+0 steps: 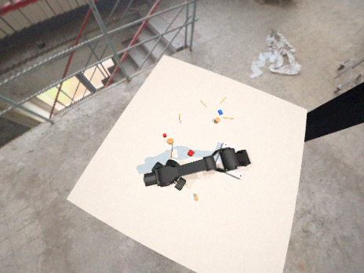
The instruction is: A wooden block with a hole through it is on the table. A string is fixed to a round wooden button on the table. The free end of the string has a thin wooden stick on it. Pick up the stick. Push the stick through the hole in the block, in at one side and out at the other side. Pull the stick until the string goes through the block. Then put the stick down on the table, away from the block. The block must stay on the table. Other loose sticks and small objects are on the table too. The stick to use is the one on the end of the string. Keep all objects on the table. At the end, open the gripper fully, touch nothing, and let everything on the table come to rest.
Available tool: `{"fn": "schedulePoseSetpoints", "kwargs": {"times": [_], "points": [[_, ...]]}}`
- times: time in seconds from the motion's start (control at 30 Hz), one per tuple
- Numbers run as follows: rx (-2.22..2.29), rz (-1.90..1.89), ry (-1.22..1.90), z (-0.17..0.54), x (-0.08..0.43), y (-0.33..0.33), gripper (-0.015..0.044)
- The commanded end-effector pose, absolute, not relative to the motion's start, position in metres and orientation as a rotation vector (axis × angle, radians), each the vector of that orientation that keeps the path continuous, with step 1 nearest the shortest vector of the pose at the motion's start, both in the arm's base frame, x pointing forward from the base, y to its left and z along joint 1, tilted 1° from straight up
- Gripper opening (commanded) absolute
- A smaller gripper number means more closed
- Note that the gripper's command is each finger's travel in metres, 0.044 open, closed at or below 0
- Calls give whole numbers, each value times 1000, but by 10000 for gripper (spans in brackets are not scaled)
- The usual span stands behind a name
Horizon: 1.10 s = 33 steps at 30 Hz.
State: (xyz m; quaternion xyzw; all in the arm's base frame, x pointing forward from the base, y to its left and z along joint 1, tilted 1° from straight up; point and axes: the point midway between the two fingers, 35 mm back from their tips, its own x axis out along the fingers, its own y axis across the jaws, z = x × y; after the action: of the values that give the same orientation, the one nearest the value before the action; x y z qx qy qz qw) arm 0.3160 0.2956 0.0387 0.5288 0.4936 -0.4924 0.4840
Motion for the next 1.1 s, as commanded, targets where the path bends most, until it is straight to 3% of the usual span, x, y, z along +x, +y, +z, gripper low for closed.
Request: {"fn": "schedulePoseSetpoints", "kwargs": {"times": [0.0,1.07], "points": [[1294,-1203,1204,36,312,295,0],[1291,-1206,1203,10,286,281,0]]}}
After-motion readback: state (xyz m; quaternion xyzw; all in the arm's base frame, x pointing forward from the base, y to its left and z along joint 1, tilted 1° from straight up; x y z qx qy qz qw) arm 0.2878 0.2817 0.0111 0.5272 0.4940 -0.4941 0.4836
